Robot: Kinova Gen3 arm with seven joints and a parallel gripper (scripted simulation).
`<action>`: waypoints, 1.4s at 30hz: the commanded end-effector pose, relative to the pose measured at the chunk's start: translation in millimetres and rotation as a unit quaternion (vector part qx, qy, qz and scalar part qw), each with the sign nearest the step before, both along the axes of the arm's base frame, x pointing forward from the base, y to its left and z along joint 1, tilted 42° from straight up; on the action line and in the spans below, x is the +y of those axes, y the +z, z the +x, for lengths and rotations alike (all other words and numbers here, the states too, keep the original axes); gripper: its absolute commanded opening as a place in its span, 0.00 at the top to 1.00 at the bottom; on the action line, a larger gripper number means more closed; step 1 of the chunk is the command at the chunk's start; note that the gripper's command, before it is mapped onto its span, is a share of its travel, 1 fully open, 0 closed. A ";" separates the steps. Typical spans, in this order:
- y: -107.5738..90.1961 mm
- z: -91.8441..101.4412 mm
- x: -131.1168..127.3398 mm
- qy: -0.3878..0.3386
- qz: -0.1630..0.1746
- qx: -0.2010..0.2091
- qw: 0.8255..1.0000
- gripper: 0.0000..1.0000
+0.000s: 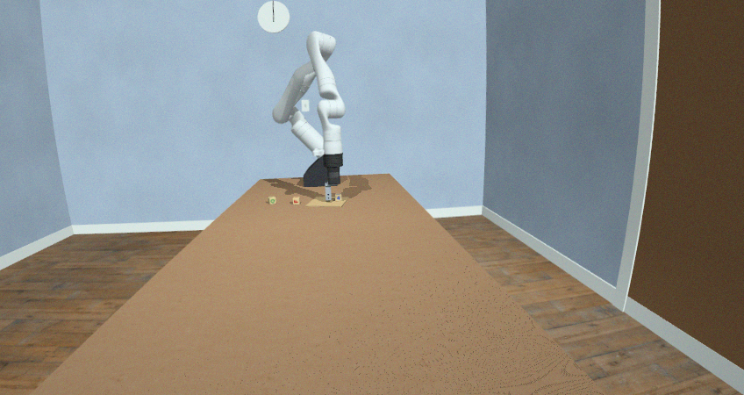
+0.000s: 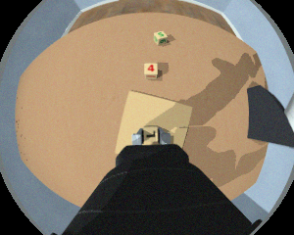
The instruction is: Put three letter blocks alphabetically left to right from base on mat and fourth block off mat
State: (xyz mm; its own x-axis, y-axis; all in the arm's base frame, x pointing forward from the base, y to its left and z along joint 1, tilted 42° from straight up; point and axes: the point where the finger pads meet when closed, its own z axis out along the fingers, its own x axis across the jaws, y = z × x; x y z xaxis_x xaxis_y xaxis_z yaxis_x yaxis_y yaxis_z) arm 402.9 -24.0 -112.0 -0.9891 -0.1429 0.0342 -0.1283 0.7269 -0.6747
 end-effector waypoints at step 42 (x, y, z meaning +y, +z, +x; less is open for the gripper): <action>-1.3 -5.5 -2.5 0.005 -0.001 0.006 1.000 0.51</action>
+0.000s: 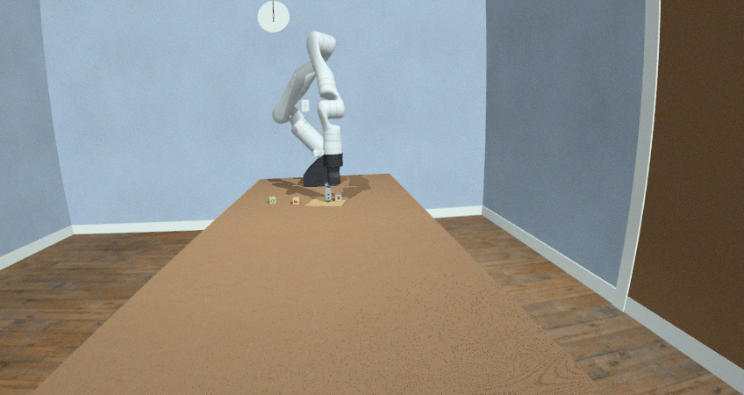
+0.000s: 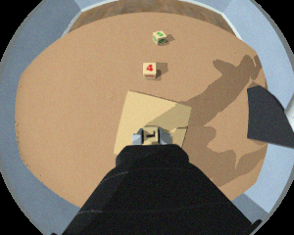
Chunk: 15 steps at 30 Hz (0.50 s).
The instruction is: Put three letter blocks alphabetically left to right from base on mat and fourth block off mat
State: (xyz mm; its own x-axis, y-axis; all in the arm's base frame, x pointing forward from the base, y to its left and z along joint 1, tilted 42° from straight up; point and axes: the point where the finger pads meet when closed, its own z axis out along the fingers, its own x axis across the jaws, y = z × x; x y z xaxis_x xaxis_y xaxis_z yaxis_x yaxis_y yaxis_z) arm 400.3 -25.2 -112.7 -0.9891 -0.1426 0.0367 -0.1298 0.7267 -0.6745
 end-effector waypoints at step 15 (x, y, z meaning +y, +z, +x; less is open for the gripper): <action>-0.8 -4.7 -0.7 0.006 0.000 0.004 1.000 0.51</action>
